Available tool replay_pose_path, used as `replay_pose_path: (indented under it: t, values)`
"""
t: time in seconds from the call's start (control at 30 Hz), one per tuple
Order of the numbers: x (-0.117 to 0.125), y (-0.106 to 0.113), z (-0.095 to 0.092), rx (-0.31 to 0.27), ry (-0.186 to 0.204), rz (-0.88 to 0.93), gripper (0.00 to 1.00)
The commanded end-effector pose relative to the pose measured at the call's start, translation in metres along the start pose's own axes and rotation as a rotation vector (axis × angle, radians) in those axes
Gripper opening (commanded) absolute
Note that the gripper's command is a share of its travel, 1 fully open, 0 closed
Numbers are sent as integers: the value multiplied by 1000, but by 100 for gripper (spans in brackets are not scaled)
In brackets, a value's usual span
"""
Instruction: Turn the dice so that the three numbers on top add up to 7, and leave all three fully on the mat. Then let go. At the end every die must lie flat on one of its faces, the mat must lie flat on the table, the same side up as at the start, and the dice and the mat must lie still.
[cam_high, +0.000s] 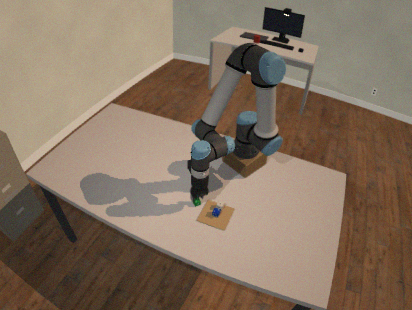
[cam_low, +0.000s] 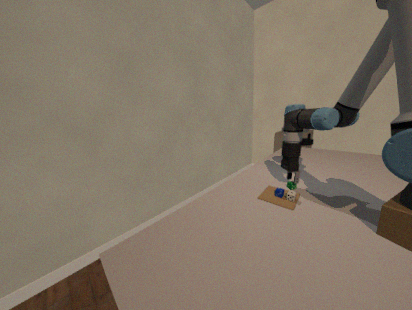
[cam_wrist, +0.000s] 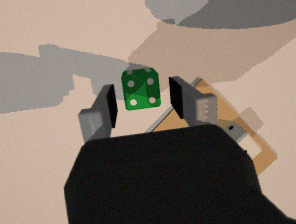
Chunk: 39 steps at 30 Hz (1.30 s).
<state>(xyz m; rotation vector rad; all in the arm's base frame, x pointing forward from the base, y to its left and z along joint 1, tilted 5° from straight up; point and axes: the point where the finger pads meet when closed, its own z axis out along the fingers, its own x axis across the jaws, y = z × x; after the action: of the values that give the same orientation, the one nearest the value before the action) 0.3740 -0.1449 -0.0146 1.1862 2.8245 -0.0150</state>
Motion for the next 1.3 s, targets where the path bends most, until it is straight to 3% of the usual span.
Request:
replay_pose_path:
  t: [0.0,0.87,1.27]
  values:
    - [0,0,0,0,-1,0,87]
    - [0,0,0,0,-1,0,87]
    - [0,0,20,0,-1,0,87]
